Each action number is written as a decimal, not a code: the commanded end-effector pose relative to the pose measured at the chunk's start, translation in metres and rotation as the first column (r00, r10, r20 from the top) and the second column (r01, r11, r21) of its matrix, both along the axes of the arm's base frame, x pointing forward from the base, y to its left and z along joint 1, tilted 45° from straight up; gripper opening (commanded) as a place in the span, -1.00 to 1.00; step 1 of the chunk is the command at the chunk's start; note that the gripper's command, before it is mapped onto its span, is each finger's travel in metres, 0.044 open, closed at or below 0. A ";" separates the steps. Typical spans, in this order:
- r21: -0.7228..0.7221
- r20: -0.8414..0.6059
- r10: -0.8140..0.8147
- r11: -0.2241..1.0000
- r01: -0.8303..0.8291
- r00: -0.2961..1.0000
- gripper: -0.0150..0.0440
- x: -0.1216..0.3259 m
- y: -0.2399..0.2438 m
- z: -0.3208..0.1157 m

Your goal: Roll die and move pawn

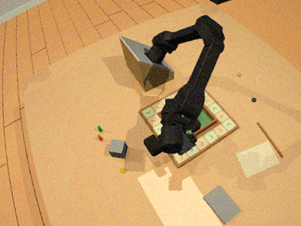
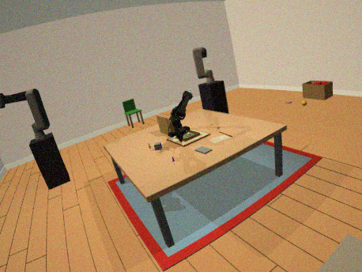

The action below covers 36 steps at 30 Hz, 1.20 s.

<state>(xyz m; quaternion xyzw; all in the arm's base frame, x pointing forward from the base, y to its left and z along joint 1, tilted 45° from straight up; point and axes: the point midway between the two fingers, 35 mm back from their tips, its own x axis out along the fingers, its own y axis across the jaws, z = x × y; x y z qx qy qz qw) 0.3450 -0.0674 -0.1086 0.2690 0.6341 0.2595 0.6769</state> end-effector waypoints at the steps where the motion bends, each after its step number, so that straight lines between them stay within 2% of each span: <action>1: 0.007 -0.003 -0.004 1.000 0.004 1.000 -0.49 0.000 0.006 -0.004; 11: 0.000 0.000 0.000 1.000 0.000 1.000 0.40 0.000 -0.001 0.001; 15: 0.004 -0.003 -0.004 1.000 0.004 1.000 0.75 -0.003 -0.032 0.032; 18: 0.004 -0.004 -0.004 1.000 0.004 1.000 1.00 -0.003 -0.034 0.034; 23: 0.002 -0.008 -0.007 1.000 0.007 1.000 1.00 -0.019 -0.037 0.051; 29: 0.000 -0.024 -0.020 1.000 0.020 1.000 1.00 -0.089 -0.033 0.109; 35: 0.010 -0.039 -0.029 1.000 0.029 0.999 1.00 -0.162 -0.008 0.150; 36: -0.003 -0.019 -0.033 0.999 0.033 0.999 1.00 -0.119 -0.027 0.132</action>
